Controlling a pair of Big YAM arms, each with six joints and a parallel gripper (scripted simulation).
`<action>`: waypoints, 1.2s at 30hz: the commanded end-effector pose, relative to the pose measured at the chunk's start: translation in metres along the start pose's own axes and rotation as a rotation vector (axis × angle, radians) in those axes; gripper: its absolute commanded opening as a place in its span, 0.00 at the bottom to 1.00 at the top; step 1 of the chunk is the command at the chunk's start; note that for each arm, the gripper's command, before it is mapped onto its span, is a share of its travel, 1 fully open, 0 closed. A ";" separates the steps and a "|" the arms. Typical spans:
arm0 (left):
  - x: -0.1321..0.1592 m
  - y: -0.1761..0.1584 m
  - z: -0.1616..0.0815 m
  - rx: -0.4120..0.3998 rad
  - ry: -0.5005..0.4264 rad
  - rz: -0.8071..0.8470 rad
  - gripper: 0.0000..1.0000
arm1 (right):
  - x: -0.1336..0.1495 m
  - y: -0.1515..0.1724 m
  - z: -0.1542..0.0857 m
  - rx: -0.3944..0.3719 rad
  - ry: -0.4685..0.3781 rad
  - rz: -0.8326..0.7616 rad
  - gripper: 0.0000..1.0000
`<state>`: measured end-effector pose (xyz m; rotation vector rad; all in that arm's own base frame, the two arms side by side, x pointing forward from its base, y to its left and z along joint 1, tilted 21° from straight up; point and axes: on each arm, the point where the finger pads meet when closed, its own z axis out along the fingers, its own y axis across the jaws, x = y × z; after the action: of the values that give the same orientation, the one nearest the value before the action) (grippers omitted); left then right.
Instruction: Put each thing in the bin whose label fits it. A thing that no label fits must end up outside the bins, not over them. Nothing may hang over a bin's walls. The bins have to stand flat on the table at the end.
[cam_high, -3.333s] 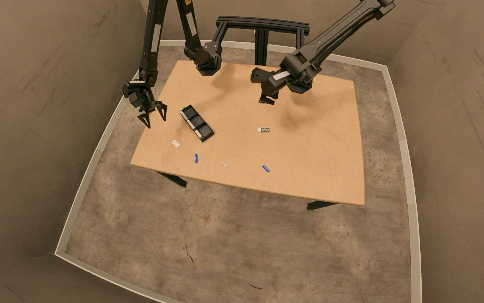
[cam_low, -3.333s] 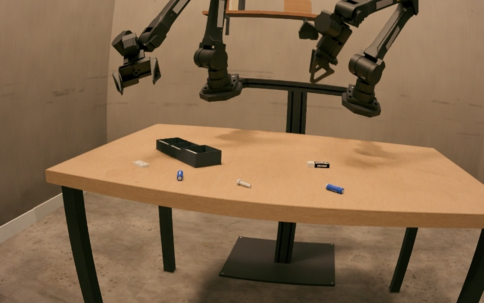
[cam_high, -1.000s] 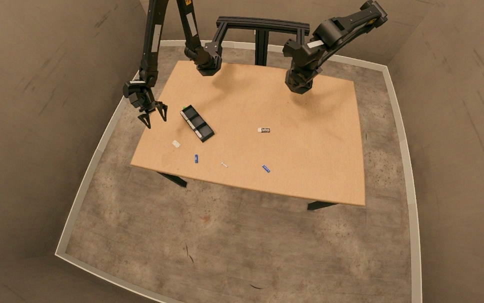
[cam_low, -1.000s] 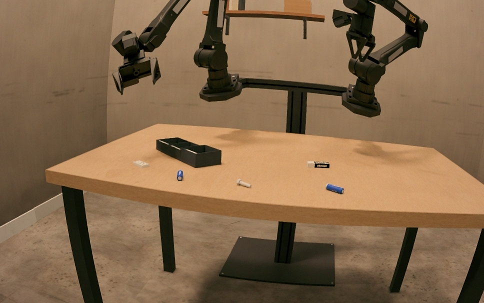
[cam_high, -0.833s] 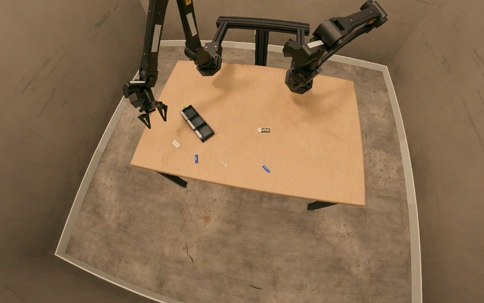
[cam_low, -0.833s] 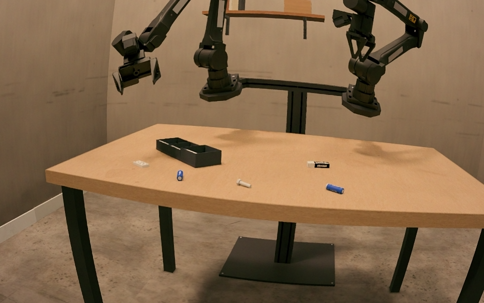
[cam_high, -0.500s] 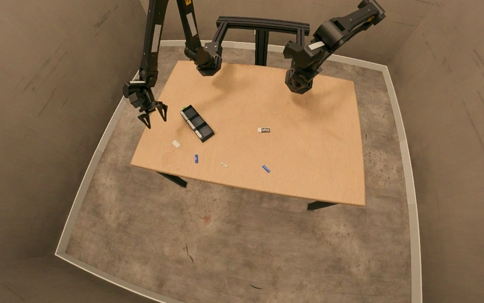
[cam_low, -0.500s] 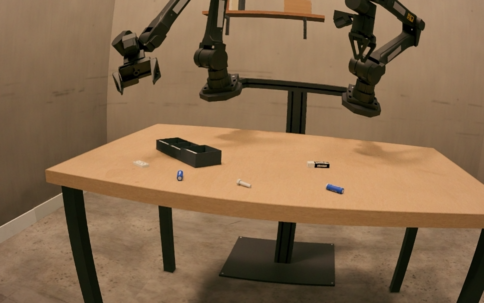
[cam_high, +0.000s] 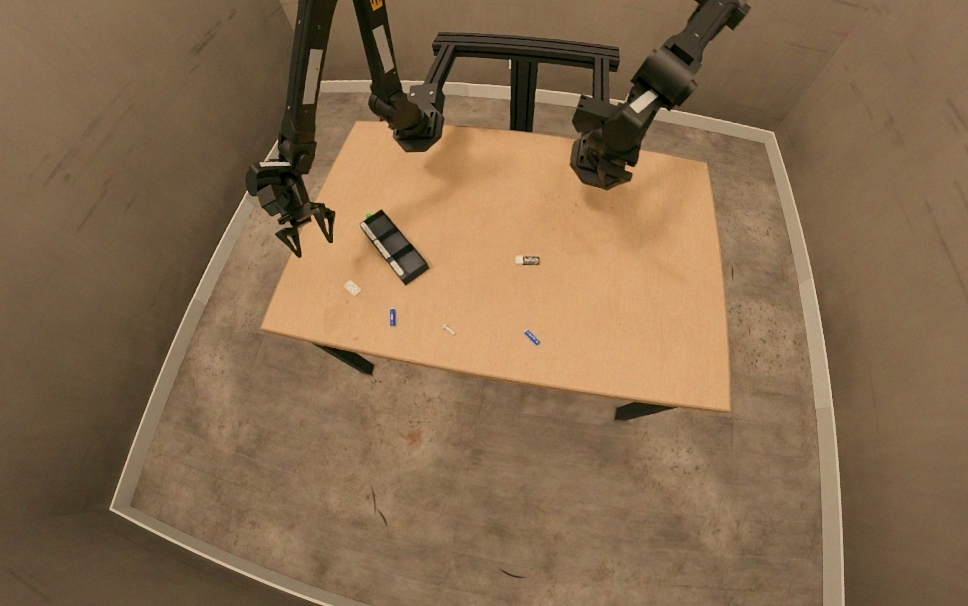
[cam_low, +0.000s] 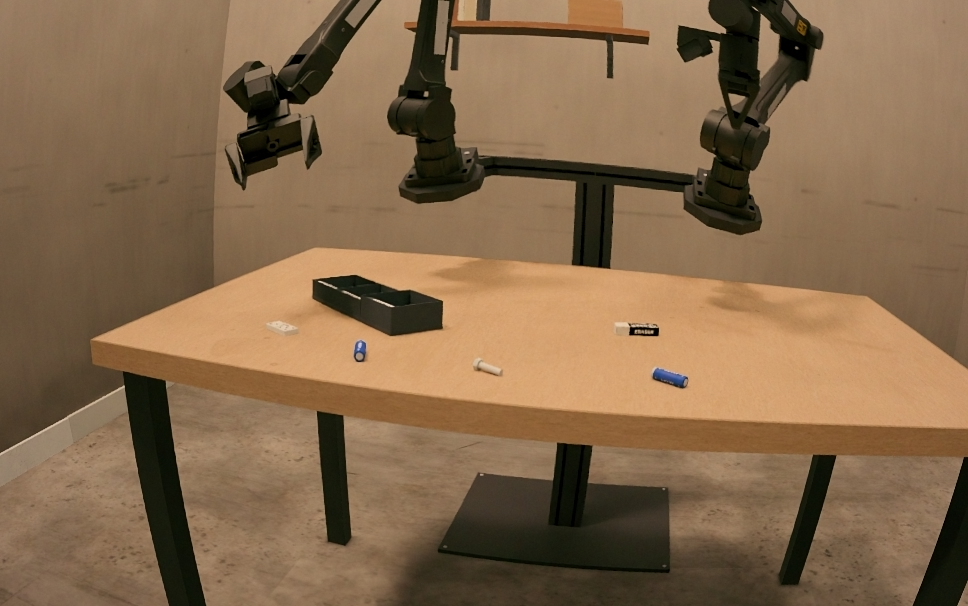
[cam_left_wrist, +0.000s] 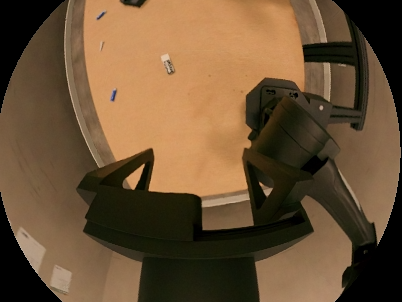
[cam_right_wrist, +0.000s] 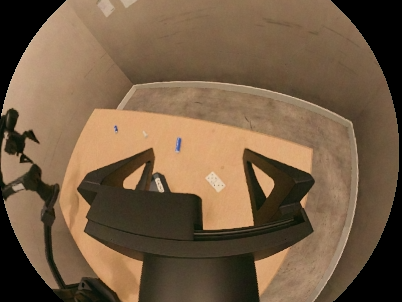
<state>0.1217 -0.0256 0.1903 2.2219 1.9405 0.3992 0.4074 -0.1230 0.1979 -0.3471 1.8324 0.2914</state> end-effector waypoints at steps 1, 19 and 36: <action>0.011 0.015 -0.029 -0.059 -0.002 -0.078 1.00 | -0.003 -0.001 -0.001 0.002 -0.005 -0.007 1.00; 0.040 0.012 -0.027 -0.041 0.073 -0.292 1.00 | -0.003 -0.001 -0.001 0.002 -0.005 -0.007 1.00; 0.043 0.011 -0.027 -0.039 0.081 -0.315 1.00 | -0.003 -0.001 -0.001 0.002 -0.005 -0.007 1.00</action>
<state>0.1234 0.0142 0.1901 1.9031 2.3053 0.4334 0.4074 -0.1230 0.1979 -0.3471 1.8324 0.2914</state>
